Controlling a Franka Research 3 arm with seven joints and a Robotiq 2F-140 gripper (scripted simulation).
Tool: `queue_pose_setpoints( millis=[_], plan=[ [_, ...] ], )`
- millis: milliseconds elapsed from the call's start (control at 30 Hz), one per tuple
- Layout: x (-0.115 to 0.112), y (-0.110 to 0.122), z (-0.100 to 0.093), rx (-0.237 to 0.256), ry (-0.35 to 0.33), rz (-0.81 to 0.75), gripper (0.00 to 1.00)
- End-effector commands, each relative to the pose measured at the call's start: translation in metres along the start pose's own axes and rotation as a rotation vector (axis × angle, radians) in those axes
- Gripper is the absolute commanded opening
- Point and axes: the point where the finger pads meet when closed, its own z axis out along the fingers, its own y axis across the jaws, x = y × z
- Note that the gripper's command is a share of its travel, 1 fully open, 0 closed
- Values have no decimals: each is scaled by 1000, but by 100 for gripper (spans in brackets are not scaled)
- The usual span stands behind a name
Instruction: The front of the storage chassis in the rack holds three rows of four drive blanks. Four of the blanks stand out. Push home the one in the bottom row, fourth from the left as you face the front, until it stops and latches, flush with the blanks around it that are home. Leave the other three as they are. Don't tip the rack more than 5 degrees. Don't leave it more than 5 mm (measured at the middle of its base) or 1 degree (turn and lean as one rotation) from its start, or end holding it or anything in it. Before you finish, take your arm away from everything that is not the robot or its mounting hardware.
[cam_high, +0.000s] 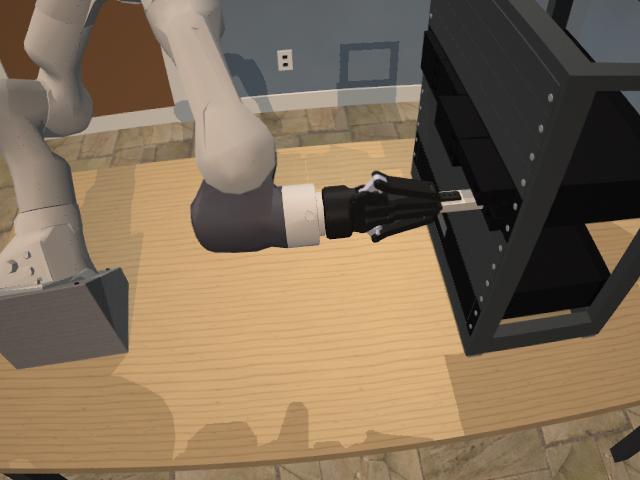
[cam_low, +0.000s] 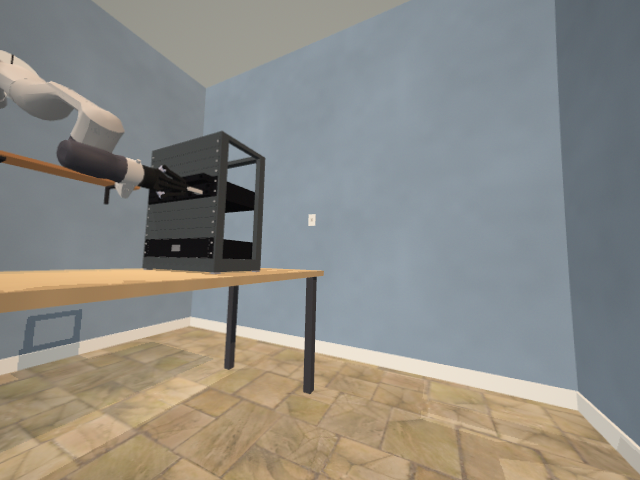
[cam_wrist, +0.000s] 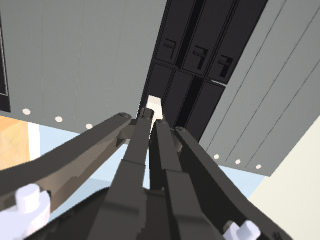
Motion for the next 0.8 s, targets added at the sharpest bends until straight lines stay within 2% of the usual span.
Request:
queue_pose_setpoints(
  millis=[0, 767],
  plan=[
    [6, -10, 2, 14, 6, 8, 0],
    [7, -10, 5, 14, 6, 8, 0]
  ],
)
